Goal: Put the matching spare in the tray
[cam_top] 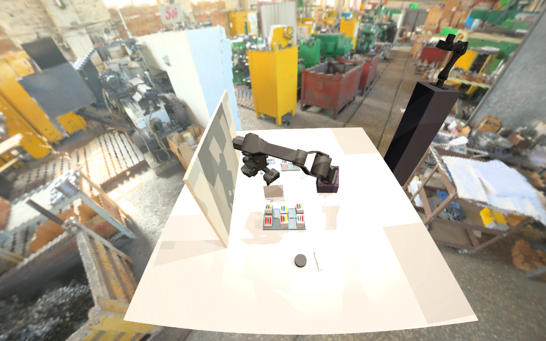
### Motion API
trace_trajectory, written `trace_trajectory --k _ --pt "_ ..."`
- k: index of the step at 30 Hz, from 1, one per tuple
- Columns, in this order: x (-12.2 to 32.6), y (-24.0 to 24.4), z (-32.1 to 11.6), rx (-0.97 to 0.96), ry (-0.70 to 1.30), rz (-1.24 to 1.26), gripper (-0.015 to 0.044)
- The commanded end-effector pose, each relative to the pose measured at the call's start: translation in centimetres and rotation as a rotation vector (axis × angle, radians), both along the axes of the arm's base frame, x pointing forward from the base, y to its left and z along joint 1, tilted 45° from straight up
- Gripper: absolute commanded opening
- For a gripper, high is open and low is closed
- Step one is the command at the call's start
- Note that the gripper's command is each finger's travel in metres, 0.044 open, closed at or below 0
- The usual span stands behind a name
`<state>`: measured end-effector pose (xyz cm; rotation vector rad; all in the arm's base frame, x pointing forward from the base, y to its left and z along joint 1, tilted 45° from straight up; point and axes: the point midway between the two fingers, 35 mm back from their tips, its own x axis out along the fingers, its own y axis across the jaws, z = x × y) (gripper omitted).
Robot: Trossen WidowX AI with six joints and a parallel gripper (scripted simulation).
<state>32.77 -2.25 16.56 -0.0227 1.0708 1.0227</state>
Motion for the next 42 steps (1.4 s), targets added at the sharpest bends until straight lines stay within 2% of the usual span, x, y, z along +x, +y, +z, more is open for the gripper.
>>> trace_trajectory --k 1,7,17,22,23,42 --pt "-4.6 5.0 1.6 -0.014 -0.263 0.300 0.0440" --pt "-9.5 8.8 2.1 -0.021 -0.512 0.575 0.0440" --pt "-9.6 8.9 2.1 -0.021 -0.516 0.580 0.0440" --pt "-9.4 10.5 0.3 -0.022 -0.517 0.580 0.0309" --pt "-9.4 11.0 -0.3 -0.022 -0.517 0.579 0.0300" --pt "-9.2 12.1 -1.7 -0.023 -0.517 0.580 0.0300"
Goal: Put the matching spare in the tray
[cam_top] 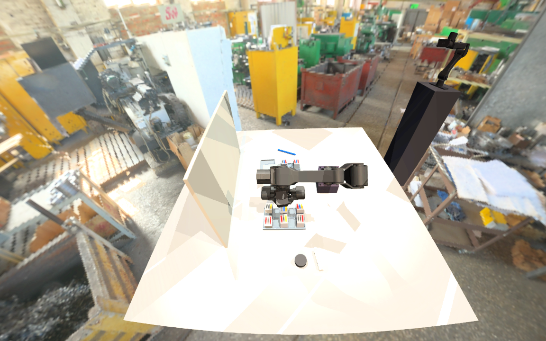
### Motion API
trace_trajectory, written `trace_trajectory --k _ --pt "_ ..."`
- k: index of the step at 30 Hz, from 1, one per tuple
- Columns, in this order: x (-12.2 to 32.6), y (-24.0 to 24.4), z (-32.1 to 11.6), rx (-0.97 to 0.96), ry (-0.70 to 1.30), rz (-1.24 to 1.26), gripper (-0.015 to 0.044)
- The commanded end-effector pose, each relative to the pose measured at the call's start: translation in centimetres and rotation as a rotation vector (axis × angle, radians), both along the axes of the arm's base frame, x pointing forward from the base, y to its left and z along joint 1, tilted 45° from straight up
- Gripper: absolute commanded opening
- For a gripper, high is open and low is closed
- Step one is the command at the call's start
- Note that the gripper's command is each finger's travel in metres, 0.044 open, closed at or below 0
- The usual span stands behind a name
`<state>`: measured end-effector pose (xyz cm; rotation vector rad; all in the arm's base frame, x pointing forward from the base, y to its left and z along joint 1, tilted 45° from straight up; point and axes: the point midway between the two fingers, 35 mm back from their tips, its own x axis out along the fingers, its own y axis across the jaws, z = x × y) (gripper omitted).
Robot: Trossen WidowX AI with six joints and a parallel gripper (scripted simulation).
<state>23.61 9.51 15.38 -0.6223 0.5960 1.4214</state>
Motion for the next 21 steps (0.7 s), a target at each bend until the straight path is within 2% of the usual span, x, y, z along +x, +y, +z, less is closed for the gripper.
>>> trace_trajectory --k 1,21 --pt "0.0 0.4 -0.7 0.001 0.008 -0.003 0.0300" --pt "0.3 2.6 -3.1 -0.001 0.007 -0.003 0.0300"
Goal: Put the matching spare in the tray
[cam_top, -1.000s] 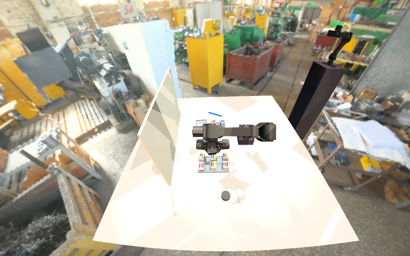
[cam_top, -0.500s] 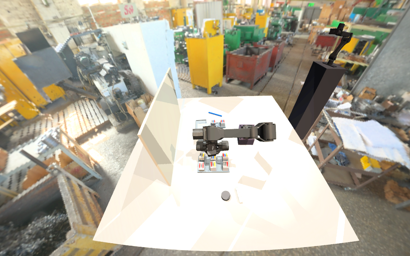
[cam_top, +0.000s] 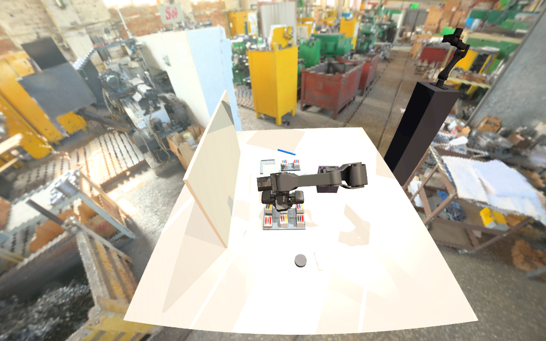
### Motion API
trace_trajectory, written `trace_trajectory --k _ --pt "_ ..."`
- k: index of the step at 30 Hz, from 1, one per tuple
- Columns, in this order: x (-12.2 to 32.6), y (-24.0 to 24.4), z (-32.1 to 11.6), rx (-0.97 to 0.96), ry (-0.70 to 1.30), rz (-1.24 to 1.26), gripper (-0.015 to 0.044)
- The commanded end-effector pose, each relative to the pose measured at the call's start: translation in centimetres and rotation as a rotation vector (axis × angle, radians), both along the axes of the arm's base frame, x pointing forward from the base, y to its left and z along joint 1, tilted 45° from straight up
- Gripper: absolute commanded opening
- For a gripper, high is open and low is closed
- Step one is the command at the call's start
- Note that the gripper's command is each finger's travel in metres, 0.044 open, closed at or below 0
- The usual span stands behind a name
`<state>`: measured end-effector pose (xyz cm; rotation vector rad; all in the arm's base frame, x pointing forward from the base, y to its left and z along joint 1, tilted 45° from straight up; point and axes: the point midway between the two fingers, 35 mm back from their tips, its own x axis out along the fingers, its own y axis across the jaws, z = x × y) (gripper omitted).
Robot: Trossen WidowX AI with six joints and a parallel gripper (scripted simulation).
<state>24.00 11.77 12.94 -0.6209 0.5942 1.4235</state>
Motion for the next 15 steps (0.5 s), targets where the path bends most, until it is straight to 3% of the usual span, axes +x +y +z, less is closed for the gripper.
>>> trace_trajectory --k 1,15 --pt "-0.1 0.5 -0.7 -0.003 0.007 -0.004 0.0300" --pt "-0.1 2.1 -2.3 0.001 0.007 -0.005 0.0300"
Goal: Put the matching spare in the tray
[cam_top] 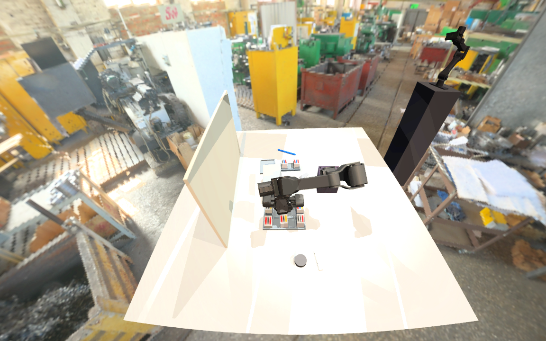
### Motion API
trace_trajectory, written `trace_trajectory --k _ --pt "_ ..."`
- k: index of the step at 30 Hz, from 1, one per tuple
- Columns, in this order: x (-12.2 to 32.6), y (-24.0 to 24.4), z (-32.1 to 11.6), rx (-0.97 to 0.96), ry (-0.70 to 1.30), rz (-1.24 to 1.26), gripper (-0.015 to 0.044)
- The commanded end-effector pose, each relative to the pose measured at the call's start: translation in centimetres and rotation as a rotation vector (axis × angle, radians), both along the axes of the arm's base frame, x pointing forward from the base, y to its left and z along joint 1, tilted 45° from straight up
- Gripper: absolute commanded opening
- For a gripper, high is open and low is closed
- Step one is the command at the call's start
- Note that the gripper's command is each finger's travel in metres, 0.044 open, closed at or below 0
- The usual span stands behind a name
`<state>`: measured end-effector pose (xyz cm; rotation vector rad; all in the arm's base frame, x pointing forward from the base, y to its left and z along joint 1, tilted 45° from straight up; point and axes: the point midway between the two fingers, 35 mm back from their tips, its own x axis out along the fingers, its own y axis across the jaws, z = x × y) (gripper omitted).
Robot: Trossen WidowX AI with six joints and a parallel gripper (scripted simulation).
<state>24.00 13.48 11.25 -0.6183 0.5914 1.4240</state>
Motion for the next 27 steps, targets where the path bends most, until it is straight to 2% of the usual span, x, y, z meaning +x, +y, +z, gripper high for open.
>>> trace_trajectory --k 1,20,26,27 --pt "-0.16 0.47 -0.71 -0.002 0.007 -0.005 0.0300" --pt "-0.28 1.21 -1.39 0.002 0.007 -0.005 0.0300" --pt "-0.27 1.24 -1.26 0.005 0.004 0.000 0.0143" --pt "-0.27 1.24 -1.26 0.005 0.004 0.000 0.0136"
